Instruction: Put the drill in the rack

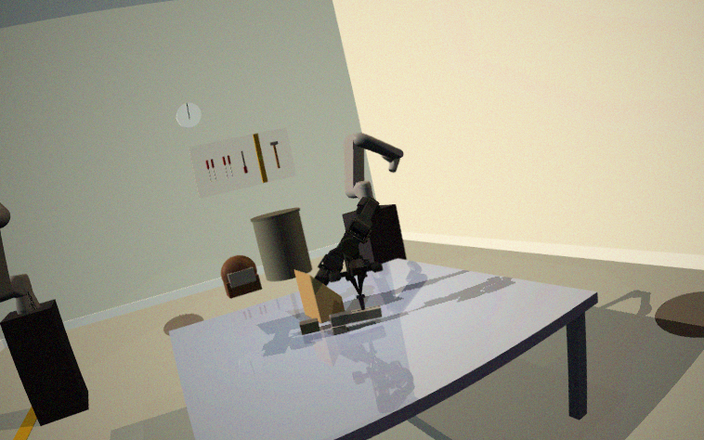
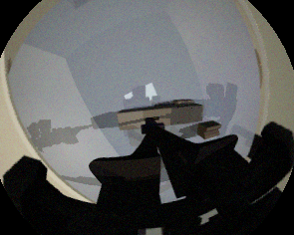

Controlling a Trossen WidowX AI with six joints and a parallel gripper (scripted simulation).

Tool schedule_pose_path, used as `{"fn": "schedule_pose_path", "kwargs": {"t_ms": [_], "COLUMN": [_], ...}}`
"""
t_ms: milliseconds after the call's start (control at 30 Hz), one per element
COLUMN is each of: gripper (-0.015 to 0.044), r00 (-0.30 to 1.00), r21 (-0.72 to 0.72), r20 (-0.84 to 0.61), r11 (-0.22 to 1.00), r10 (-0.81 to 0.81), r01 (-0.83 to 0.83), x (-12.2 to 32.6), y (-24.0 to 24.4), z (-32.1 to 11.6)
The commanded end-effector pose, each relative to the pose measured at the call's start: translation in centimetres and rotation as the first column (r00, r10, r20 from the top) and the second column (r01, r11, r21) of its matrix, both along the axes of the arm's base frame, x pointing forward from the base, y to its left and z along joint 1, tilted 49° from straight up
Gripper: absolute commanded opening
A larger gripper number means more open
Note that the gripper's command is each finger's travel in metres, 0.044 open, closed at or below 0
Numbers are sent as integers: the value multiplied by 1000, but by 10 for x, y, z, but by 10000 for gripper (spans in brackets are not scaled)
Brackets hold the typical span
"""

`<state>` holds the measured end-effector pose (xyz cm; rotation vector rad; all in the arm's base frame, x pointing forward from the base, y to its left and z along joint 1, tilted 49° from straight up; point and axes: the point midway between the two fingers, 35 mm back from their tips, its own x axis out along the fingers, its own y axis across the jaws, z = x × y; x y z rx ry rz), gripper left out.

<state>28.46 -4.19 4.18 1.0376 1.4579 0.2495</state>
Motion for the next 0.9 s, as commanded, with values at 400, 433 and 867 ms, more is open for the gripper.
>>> {"fn": "schedule_pose_path", "kwargs": {"t_ms": [400, 433, 867], "gripper": [0, 0, 184], "r00": [998, 998, 998], "r21": [39, 39, 33], "r20": [-26, -26, -28], "r11": [998, 998, 998], "r10": [50, 50, 49], "r01": [-49, -49, -48], "x": [0, 0, 0], "y": [26, 26, -14], "z": [-14, -14, 15]}}
